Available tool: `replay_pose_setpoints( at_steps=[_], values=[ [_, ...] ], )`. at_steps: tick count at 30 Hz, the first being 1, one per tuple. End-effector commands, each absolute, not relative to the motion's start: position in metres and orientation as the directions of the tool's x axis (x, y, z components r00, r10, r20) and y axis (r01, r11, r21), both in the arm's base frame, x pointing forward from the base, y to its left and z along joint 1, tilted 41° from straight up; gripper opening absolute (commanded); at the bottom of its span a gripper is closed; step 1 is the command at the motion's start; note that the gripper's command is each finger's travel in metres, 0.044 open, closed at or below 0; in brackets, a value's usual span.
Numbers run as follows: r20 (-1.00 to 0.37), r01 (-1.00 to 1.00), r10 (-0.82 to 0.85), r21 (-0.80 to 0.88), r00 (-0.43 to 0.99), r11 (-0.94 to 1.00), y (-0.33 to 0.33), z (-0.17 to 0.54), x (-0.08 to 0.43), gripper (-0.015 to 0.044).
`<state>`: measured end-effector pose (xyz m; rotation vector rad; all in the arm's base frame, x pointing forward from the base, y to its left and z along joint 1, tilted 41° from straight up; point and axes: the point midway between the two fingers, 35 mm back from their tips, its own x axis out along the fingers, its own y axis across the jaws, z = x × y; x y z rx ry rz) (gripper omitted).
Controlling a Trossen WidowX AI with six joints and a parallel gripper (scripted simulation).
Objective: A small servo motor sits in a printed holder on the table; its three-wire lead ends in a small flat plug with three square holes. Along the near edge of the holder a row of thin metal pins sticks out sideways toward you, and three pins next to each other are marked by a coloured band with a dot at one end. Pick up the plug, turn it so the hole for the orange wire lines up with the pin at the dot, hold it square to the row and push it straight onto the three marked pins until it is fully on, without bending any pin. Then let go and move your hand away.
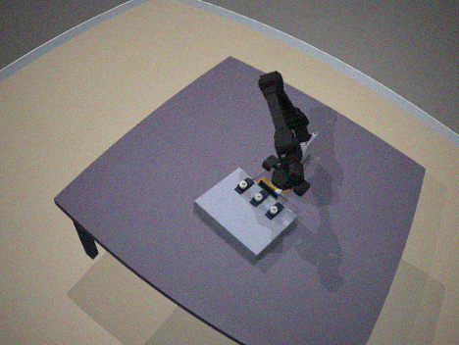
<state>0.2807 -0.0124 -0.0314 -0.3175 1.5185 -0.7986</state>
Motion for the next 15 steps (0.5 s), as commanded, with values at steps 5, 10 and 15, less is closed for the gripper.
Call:
replay_pose_setpoints(
  at_steps=[5,10,15],
  values=[
    [-0.756,0.269,-0.642,-0.649,-0.126,0.712,-0.013,-0.034,0.282,0.0079],
    [-0.756,0.269,-0.642,-0.649,-0.126,0.712,-0.013,-0.034,0.282,0.021],
    [-0.758,0.268,-0.64,-0.647,-0.125,0.713,0.009,-0.01,0.288,0.0341]
  ],
)
